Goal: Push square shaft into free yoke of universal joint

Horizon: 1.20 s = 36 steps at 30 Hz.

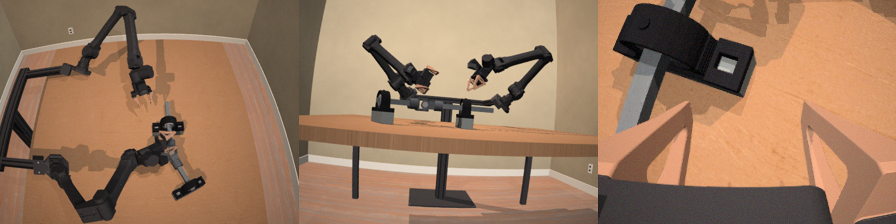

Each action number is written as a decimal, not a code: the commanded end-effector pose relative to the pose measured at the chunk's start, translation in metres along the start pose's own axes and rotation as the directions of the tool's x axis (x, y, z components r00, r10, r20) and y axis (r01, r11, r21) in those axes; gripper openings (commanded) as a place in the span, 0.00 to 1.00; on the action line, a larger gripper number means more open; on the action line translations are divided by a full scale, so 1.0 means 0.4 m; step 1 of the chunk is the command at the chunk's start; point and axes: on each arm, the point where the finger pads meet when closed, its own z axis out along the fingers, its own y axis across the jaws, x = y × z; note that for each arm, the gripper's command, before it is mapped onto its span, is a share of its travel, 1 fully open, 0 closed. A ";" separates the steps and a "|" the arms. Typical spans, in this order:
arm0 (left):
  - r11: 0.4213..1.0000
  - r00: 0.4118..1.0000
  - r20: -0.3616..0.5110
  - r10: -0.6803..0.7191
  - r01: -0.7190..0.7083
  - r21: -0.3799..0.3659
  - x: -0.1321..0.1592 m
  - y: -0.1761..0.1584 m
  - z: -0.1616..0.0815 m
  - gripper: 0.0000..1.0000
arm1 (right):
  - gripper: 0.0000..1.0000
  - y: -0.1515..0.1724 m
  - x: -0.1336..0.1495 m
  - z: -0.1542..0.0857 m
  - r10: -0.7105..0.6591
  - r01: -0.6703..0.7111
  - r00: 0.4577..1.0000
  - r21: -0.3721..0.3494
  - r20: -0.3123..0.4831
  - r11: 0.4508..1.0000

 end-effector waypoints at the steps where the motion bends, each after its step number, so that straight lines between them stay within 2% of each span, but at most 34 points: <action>1: 0.997 0.989 0.135 -0.054 0.062 -0.056 -0.044 -0.079 -0.010 0.64 | 1.00 0.026 0.037 0.051 -0.167 0.172 0.982 0.061 -0.086 0.983; 6: 0.987 0.951 0.289 -0.108 0.137 -0.083 -0.076 -0.158 -0.032 0.64 | 1.00 0.010 0.044 0.082 -0.309 0.345 0.931 0.184 -0.196 0.920; 7: 0.985 0.942 0.315 -0.116 0.151 -0.087 -0.081 -0.171 -0.036 0.64 | 1.00 0.001 0.071 0.087 -0.335 0.384 0.912 0.200 -0.238 0.901; 10: 0.978 0.912 0.387 -0.136 0.187 -0.096 -0.096 -0.210 -0.047 0.64 | 1.00 -0.006 0.074 0.093 -0.403 0.484 0.859 0.241 -0.317 0.841; 12: 0.978 0.912 0.387 -0.136 0.187 -0.096 -0.096 -0.210 -0.047 0.64 | 1.00 -0.006 0.074 0.093 -0.403 0.484 0.859 0.241 -0.317 0.841; 13: 0.968 0.899 0.405 -0.164 0.226 -0.110 -0.101 -0.186 -0.036 0.64 | 1.00 -0.007 0.075 0.094 -0.428 0.521 0.835 0.249 -0.346 0.816; 16: 0.966 0.862 0.480 -0.160 0.236 -0.103 -0.117 -0.262 -0.061 0.64 | 1.00 -0.012 0.074 0.093 -0.494 0.637 0.747 0.268 -0.445 0.723; 20: 0.954 0.815 0.552 -0.174 0.280 -0.112 -0.149 -0.286 -0.072 0.64 | 1.00 -0.016 0.068 0.082 -0.542 0.750 0.633 0.265 -0.553 0.606; 21: 0.952 0.806 0.566 -0.175 0.286 -0.112 -0.152 -0.296 -0.074 0.64 | 1.00 -0.027 0.077 0.073 -0.552 0.786 0.587 0.252 -0.593 0.565; 22: 0.951 0.800 0.574 -0.176 0.290 -0.112 -0.154 -0.303 -0.075 0.64 | 1.00 -0.073 0.088 0.057 -0.545 0.813 0.546 0.246 -0.636 0.528; 23: 0.950 0.796 0.579 -0.176 0.292 -0.113 -0.155 -0.307 -0.076 0.64 | 1.00 -0.124 0.100 0.040 -0.530 0.831 0.516 0.242 -0.673 0.501; 24: 0.944 0.799 0.570 -0.189 0.308 -0.118 -0.138 -0.291 -0.060 0.64 | 1.00 -0.141 0.118 0.026 -0.528 0.846 0.485 0.223 -0.697 0.484; 25: 0.944 0.798 0.572 -0.189 0.308 -0.118 -0.139 -0.294 -0.060 0.64 | 1.00 -0.152 0.131 0.016 -0.526 0.858 0.461 0.208 -0.715 0.470; 26: 0.941 0.791 0.582 -0.188 0.315 -0.123 -0.146 -0.279 -0.071 0.64 | 1.00 -0.125 0.140 0.015 -0.537 0.865 0.445 0.189 -0.716 0.465; 29: 0.942 0.792 0.583 -0.180 0.309 -0.129 -0.148 -0.277 -0.074 0.64 | 1.00 -0.122 0.136 0.015 -0.537 0.870 0.438 0.188 -0.721 0.456; 30: 0.941 0.791 0.585 -0.181 0.311 -0.130 -0.148 -0.276 -0.075 0.64 | 1.00 -0.109 0.095 0.025 -0.541 0.867 0.452 0.207 -0.709 0.453; 32: 0.942 0.791 0.585 -0.180 0.311 -0.130 -0.148 -0.276 -0.075 0.64 | 1.00 -0.078 0.088 0.023 -0.552 0.873 0.444 0.201 -0.706 0.445; 33: 0.942 0.791 0.584 -0.180 0.310 -0.130 -0.148 -0.276 -0.075 0.64 | 1.00 -0.071 0.082 0.022 -0.548 0.867 0.457 0.212 -0.701 0.451; 36: 0.943 0.794 0.581 -0.179 0.306 -0.128 -0.147 -0.279 -0.073 0.64 | 1.00 -0.095 0.092 0.022 -0.535 0.866 0.457 0.219 -0.710 0.450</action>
